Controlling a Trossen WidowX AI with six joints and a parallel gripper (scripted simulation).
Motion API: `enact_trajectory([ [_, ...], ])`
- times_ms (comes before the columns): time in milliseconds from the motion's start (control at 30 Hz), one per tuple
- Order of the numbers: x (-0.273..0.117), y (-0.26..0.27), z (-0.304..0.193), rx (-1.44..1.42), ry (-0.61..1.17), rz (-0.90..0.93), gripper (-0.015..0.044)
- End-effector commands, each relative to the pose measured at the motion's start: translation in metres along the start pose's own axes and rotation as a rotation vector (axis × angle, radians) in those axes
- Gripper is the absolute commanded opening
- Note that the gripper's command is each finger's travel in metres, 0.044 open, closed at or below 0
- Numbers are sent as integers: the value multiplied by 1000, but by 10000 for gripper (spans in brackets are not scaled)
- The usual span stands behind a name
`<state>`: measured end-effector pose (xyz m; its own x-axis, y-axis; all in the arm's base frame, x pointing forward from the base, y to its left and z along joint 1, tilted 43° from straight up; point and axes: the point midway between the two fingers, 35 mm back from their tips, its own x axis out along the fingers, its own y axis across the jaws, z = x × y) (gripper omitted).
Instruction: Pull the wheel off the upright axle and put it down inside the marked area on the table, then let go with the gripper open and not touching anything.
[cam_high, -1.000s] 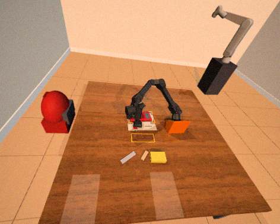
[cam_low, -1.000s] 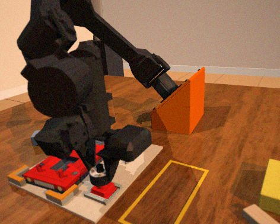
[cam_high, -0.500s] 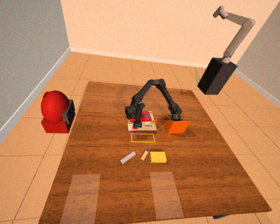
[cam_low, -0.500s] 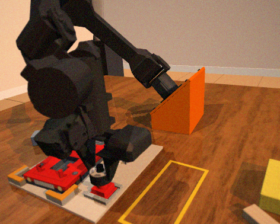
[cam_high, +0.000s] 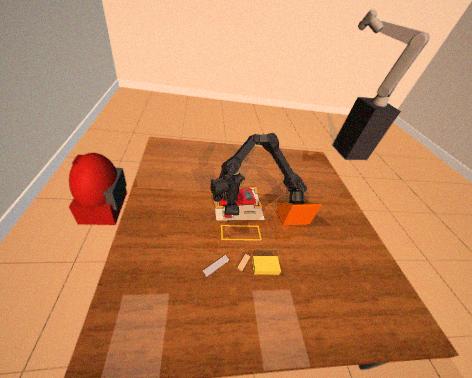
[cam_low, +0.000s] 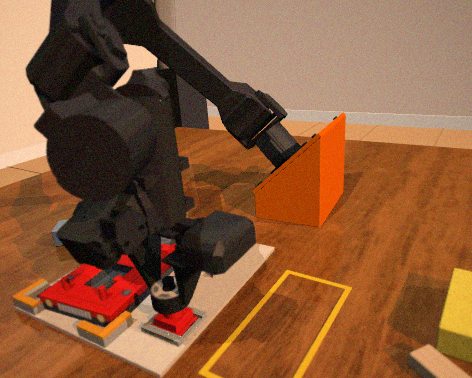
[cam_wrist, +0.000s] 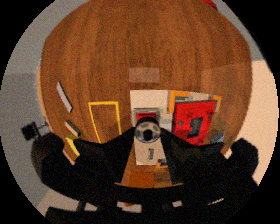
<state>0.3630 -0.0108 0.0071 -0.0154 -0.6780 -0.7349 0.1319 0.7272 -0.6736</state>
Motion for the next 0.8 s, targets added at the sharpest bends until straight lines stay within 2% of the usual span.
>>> enact_trajectory([
  [0,-14,2,-1,-11,-17,7,0],
  [767,-21,2,-1,-12,-19,7,0],
])
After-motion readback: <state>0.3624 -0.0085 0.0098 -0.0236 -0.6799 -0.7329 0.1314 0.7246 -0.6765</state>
